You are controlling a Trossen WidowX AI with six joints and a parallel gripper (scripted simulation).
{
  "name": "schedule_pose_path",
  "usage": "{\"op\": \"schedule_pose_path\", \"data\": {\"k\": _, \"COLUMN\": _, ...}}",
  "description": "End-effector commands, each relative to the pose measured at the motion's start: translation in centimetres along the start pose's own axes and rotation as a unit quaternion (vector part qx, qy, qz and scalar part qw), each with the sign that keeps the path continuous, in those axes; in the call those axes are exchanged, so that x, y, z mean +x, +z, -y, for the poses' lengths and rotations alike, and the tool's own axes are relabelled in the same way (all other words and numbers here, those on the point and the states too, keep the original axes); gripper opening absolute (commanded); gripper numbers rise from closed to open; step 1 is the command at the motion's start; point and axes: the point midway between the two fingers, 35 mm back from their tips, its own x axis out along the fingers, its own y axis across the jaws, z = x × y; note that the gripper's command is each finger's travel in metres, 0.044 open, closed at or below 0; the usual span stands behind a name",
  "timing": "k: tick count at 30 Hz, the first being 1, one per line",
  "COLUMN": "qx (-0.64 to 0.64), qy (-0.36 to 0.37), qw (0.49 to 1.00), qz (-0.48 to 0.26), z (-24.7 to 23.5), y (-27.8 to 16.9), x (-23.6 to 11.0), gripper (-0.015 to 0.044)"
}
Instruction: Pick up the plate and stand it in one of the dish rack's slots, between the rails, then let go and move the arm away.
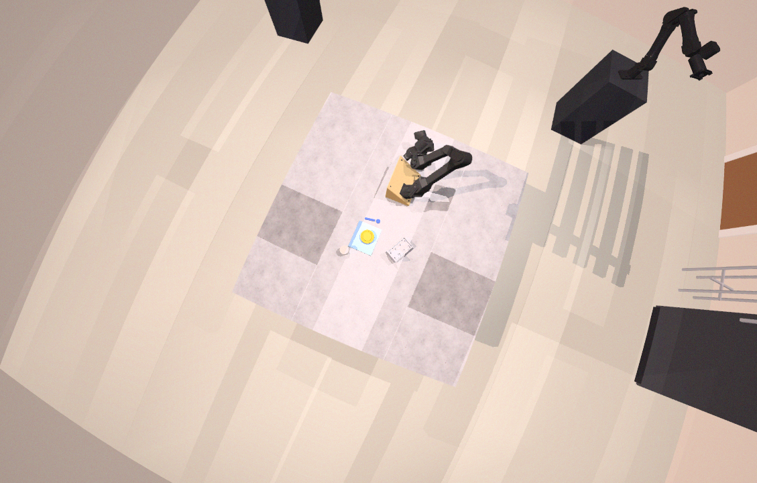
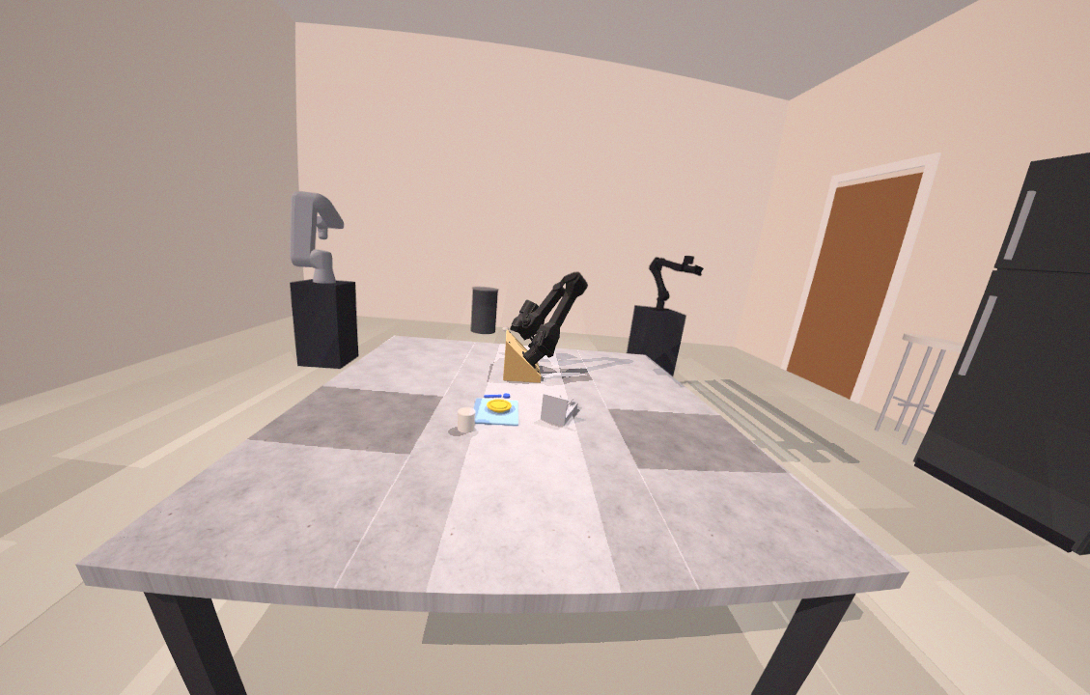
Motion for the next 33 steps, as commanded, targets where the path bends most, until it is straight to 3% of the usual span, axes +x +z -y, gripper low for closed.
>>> {"op": "schedule_pose_path", "data": {"k": 1, "qx": -0.001, "qy": 0.001, "qw": 1.000, "qz": 0.000, "z": -0.1, "y": 0.0, "x": 0.0, "gripper": 0.0400}}
{"op": "schedule_pose_path", "data": {"k": 17, "qx": -0.149, "qy": 0.164, "qw": 0.973, "qz": -0.059, "z": -8.6, "y": -4.0, "x": -4.1, "gripper": 0.0400}}
{"op": "schedule_pose_path", "data": {"k": 33, "qx": -0.334, "qy": 0.338, "qw": 0.875, "qz": -0.092, "z": -15.5, "y": -8.8, "x": -12.3, "gripper": 0.0400}}
